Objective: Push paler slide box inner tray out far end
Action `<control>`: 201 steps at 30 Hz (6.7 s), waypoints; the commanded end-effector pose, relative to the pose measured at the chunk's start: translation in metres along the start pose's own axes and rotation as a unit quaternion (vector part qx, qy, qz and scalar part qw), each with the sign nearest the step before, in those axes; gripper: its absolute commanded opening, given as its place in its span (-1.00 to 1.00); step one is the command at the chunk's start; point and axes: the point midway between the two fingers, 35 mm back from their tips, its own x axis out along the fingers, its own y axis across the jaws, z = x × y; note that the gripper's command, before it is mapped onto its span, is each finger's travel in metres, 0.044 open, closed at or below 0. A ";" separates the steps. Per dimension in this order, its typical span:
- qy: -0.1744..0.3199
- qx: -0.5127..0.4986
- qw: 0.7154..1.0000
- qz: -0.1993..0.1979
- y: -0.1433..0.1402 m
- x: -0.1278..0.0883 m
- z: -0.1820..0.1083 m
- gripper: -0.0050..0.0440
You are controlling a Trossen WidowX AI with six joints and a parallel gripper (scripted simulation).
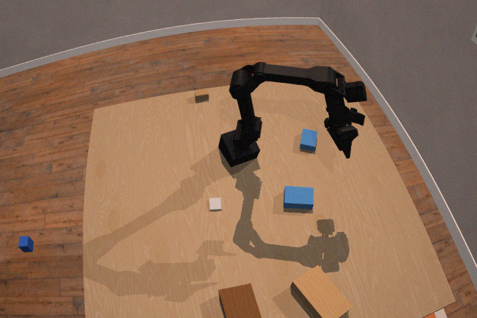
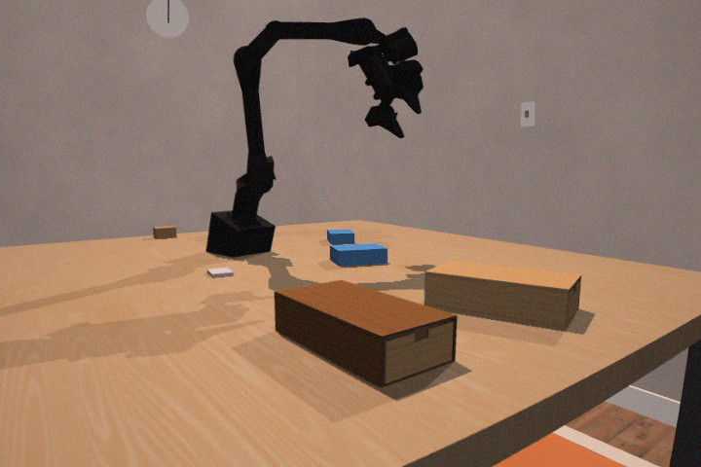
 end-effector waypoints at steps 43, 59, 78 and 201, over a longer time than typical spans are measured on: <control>-0.042 0.374 0.926 0.016 -0.043 0.180 -0.078 -0.80; -0.155 0.513 0.843 -0.044 -0.081 0.222 -0.183 -0.81; -0.213 0.512 0.827 -0.091 -0.101 0.212 -0.208 -1.00; -0.318 0.497 0.793 -0.155 -0.075 0.333 -0.211 -1.00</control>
